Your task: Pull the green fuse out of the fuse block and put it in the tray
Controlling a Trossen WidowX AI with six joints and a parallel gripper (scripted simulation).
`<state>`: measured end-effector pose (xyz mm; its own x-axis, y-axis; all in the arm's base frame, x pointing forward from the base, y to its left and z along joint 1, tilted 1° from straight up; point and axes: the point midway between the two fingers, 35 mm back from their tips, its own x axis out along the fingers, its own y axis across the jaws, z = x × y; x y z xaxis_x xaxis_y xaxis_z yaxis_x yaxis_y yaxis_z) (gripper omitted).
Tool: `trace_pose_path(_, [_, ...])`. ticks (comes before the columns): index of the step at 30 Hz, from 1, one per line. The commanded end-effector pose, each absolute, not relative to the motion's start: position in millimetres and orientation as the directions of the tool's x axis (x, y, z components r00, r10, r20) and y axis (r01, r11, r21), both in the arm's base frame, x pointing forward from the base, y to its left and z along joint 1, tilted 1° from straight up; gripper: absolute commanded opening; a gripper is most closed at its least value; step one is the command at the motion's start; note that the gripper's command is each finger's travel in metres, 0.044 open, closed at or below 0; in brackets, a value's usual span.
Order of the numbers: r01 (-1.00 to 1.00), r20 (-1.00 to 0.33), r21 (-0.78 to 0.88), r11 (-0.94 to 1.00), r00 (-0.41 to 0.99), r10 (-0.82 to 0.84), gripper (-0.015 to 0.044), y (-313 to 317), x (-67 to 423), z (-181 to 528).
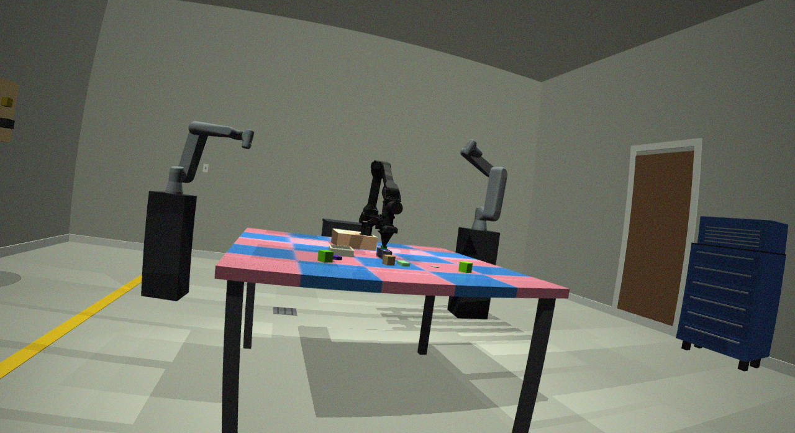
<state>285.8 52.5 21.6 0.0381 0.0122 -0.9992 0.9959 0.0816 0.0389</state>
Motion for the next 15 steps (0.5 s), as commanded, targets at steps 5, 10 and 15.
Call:
trace_pose_path(5, [0.996, -0.999, 0.038, 0.082, 0.037, 0.014, 0.0, 52.7, 285.6, 26.0])
trace_pose_path(10, [0.996, -0.999, 0.038, 0.082, 0.037, 0.014, 0.0, 52.7, 285.5, 28.4])
trace_pose_path(15, [0.996, -0.999, 0.038, 0.082, 0.037, 0.015, 0.0, 52.7, 285.3, 30.9])
